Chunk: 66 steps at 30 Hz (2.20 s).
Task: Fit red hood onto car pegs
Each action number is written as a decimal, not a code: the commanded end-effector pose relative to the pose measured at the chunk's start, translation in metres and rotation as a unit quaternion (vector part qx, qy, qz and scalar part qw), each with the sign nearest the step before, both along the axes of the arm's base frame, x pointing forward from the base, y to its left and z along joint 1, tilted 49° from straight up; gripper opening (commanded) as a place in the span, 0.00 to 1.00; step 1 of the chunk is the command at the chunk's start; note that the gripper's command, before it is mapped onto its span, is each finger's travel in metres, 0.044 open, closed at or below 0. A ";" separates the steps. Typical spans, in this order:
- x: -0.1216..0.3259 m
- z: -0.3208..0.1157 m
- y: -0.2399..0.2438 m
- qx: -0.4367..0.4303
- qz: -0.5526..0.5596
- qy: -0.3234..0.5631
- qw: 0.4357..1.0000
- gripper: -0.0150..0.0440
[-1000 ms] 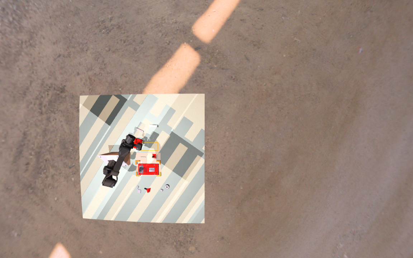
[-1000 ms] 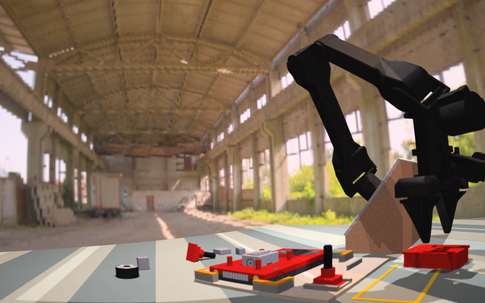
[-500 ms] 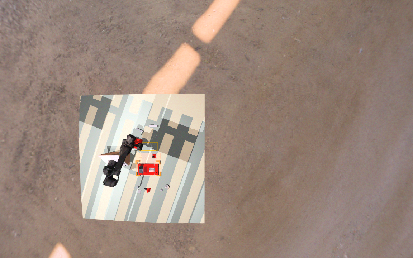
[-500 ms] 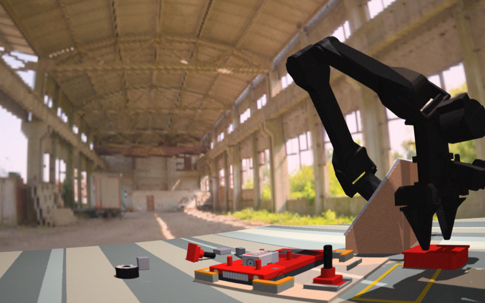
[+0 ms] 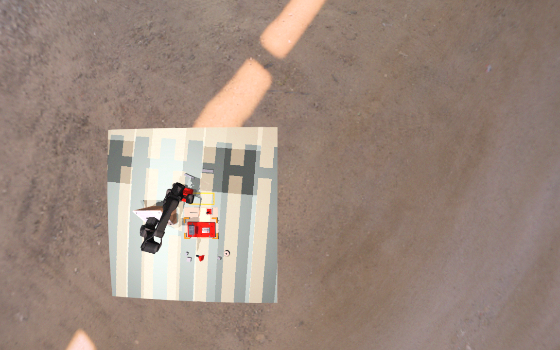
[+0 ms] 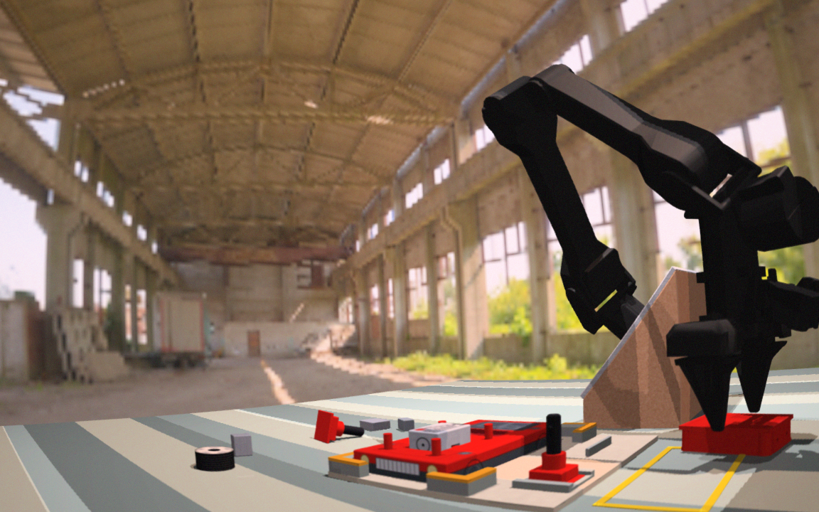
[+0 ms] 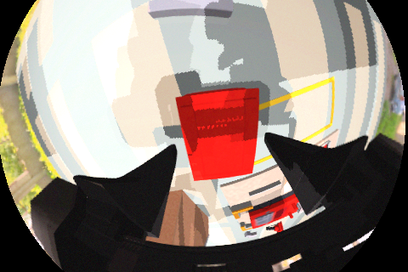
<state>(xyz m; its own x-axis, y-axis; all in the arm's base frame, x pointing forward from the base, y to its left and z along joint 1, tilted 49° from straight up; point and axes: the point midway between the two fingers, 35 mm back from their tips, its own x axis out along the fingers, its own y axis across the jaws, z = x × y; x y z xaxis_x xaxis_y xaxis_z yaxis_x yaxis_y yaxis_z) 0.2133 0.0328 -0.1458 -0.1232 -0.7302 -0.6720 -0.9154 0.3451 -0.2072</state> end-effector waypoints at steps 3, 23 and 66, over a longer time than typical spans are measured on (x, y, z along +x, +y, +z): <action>0.000 -0.002 -0.003 -0.001 0.002 0.000 1.000 1.00; -0.001 -0.008 -0.010 -0.002 0.002 0.000 1.000 1.00; 0.005 0.032 0.036 0.001 0.000 0.001 1.000 0.25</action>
<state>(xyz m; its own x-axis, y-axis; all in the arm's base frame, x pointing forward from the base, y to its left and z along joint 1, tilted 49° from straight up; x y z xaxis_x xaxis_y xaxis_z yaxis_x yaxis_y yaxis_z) 0.2159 0.0578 -0.1220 -0.1277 -0.7334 -0.6677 -0.9178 0.3425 -0.2007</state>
